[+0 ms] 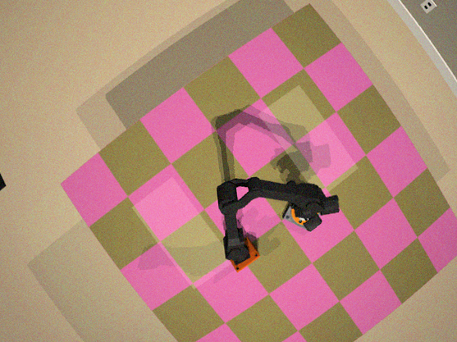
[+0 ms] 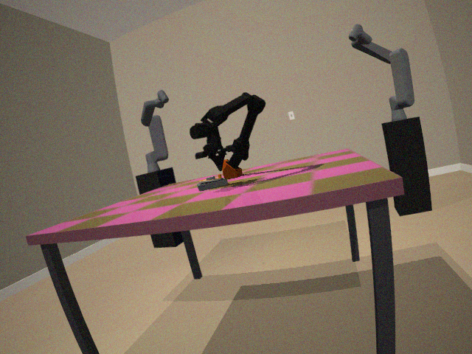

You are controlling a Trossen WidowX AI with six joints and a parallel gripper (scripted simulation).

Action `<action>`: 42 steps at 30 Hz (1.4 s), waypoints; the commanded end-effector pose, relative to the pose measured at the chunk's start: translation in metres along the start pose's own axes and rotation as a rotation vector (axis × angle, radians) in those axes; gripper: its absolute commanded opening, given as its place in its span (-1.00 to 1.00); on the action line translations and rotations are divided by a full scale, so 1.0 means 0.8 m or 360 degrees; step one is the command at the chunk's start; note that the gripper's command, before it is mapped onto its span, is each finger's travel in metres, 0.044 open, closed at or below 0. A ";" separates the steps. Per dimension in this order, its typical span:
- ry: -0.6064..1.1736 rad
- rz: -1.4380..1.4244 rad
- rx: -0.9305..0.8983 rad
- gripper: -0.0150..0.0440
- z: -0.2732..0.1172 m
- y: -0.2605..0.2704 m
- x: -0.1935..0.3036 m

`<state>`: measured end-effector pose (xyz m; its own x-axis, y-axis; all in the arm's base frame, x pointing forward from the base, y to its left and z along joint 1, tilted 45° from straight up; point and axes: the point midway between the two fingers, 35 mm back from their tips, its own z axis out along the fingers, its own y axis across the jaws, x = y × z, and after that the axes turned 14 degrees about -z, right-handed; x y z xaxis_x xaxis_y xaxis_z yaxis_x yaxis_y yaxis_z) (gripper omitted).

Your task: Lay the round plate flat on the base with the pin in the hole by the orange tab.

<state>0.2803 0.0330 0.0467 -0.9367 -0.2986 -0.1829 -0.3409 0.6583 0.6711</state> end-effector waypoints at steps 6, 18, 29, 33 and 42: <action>-0.0003 0.0008 -0.0009 -0.49 0.026 0.001 -0.001; -0.0004 0.0007 -0.0009 -0.49 0.026 -0.001 -0.020; -0.0004 0.0006 -0.0009 -0.49 0.026 -0.007 -0.034; -0.0004 0.0006 -0.0009 -0.49 0.026 -0.010 -0.040; -0.0005 0.0006 -0.0008 -0.49 0.026 -0.019 -0.050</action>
<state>0.3155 0.0504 0.0301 -0.9384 -0.2964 -0.1776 -0.3350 0.6546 0.6777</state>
